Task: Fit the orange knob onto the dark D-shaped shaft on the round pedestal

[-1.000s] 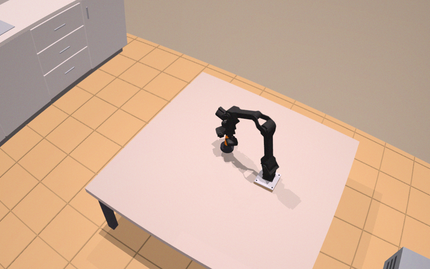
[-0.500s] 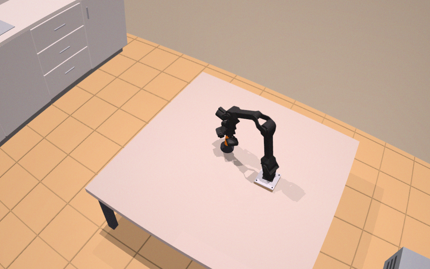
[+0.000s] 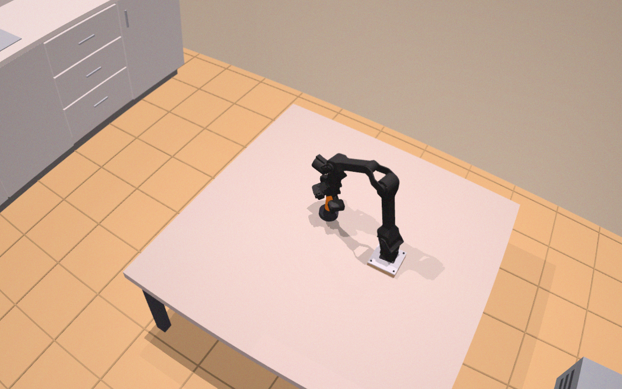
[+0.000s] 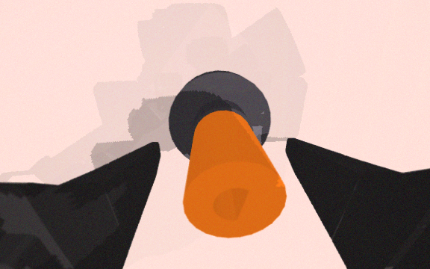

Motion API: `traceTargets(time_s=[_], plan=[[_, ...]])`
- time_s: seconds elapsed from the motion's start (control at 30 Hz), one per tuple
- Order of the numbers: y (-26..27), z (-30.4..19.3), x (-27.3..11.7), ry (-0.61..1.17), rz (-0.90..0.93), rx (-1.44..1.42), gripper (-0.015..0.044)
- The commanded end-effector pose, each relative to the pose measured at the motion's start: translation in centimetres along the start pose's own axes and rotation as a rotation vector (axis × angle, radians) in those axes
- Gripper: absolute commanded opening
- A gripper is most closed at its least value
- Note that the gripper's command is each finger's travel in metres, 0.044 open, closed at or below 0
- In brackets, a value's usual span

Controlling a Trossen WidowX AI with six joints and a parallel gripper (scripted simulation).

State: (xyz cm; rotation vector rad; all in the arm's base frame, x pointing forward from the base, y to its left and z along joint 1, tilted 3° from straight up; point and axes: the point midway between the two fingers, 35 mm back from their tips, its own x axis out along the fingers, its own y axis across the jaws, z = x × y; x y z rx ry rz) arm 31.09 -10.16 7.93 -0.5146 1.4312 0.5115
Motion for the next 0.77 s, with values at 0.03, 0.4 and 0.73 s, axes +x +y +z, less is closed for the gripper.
traceTargets(time_s=[0.03, 0.4, 0.73], plan=[[0.0, 0.0, 0.0, 0.0, 0.0, 0.003, 0.044], [-0.2, 0.1, -8.5, 0.0, 0.0, 0.0, 0.044], [-0.4, 0.3, -9.4, 0.0, -0.001, 0.0, 0.044]])
